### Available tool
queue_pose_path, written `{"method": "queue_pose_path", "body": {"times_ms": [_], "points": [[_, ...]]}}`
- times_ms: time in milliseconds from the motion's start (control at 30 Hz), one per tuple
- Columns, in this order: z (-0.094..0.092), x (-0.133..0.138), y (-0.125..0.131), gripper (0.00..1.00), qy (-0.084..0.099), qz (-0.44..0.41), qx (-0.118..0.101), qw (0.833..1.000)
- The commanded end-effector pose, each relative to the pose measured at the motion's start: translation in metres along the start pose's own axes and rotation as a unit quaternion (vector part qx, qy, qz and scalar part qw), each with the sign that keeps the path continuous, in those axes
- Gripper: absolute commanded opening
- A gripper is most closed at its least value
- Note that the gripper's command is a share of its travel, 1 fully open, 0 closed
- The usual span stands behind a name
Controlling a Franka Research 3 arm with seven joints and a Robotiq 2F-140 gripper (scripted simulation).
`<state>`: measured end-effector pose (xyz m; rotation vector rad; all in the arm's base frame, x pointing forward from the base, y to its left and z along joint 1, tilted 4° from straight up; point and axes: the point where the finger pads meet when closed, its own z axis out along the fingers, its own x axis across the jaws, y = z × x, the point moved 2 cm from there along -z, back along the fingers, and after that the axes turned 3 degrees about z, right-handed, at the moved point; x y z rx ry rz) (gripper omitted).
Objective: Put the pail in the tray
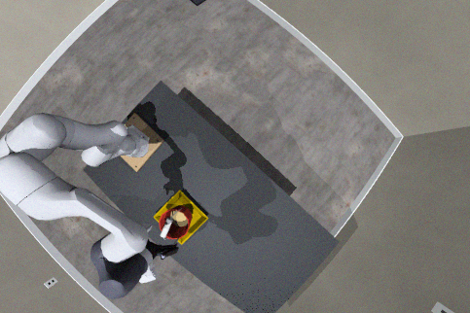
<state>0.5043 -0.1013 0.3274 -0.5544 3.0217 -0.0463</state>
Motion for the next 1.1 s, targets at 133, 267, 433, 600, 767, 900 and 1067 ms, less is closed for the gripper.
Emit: {"method": "queue_pose_path", "body": {"times_ms": [133, 267, 433, 600, 767, 900, 1067], "points": [[-0.01, 0.003, 0.002, 1.0, 0.006, -0.002, -0.002, 1.0], [-0.014, 0.003, 0.002, 1.0, 0.006, -0.002, -0.002, 1.0], [-0.017, 0.003, 0.002, 1.0, 0.006, -0.002, -0.002, 1.0], [-0.018, 0.003, 0.002, 1.0, 0.006, -0.002, -0.002, 1.0], [-0.018, 0.003, 0.002, 1.0, 0.006, -0.002, -0.002, 1.0], [-0.018, 0.003, 0.002, 1.0, 0.006, -0.002, -0.002, 1.0], [-0.018, 0.003, 0.002, 1.0, 0.006, -0.002, -0.002, 1.0]]}}
